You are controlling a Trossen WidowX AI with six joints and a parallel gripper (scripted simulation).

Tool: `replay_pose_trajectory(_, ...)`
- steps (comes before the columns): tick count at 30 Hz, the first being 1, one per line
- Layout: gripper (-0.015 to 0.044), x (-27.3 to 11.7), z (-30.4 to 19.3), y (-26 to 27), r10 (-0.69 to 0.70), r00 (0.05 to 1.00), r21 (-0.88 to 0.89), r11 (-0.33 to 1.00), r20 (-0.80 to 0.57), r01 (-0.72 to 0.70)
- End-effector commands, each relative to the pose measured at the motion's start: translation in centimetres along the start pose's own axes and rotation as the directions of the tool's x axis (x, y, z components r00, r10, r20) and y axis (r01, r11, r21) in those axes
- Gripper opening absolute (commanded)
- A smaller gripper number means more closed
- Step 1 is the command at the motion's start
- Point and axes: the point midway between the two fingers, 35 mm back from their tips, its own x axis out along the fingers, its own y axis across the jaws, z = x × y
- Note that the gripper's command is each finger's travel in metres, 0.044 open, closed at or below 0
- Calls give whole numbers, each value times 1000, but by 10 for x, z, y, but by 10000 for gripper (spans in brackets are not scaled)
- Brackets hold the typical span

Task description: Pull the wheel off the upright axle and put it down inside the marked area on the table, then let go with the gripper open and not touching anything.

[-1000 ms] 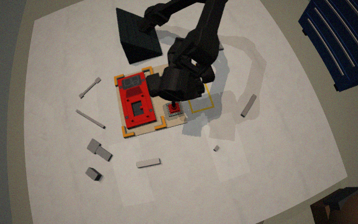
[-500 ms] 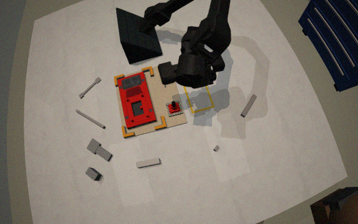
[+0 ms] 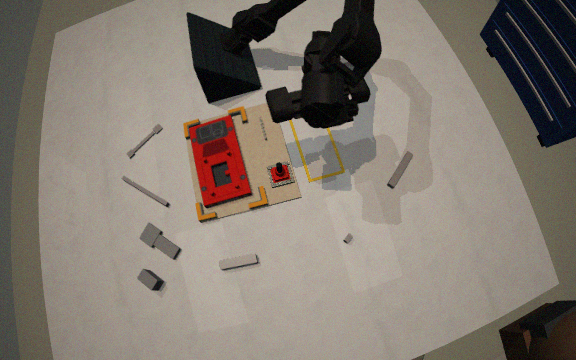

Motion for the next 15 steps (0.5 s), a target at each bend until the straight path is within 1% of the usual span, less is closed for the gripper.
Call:
replay_pose_trajectory(1, 0, 8, -2, 1, 4, 1000, 8, 1000, -3, -4)
replay_pose_trajectory(9, 0, 26, -1, 1, 3, 1000, 8, 1000, -3, -3)
replay_pose_trajectory(15, 0, 55, 1, 0, 1, 1000, 8, 1000, -2, -1)
